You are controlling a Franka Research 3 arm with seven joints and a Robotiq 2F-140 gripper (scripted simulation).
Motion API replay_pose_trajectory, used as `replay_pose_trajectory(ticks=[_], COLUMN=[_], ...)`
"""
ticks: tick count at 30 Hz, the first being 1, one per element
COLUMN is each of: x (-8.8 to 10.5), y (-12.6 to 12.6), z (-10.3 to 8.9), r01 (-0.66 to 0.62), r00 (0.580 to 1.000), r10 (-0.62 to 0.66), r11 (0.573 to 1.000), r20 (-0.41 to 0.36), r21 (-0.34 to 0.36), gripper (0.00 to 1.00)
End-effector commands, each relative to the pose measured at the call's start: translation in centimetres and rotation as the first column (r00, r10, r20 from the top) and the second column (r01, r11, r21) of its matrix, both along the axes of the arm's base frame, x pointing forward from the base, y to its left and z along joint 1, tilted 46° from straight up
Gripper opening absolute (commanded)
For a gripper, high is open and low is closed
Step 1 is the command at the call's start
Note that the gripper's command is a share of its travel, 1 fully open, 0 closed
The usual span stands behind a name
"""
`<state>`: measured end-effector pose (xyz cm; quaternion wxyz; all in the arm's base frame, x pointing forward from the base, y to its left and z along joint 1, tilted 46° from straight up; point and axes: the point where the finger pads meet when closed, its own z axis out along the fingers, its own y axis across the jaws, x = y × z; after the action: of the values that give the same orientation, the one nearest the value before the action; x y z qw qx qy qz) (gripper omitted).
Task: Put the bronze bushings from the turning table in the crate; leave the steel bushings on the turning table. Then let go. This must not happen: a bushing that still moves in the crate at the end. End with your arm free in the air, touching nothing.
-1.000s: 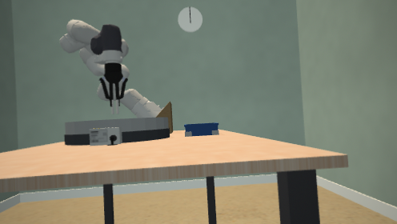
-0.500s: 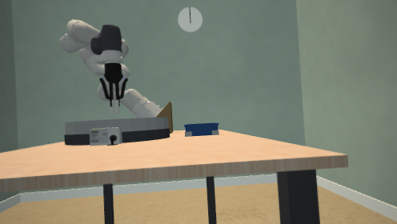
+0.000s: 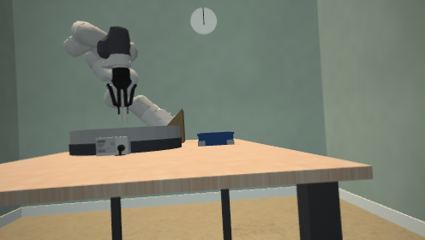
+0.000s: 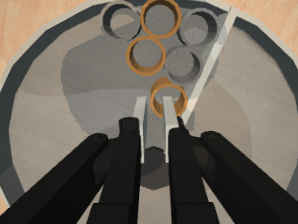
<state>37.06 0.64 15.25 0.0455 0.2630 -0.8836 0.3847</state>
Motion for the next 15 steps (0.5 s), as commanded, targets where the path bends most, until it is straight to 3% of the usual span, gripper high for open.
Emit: replay_pose_trajectory(ticks=[1,15], x=[0.01,0.04], y=[0.12,-0.01], z=[-0.04,-0.17], r01=[-0.003,-0.003], r00=[1.0,1.0], r10=[0.003,0.003], r11=[1.0,1.0], r20=[0.002,0.002], r21=[0.001,0.001], gripper=[0.1,0.1])
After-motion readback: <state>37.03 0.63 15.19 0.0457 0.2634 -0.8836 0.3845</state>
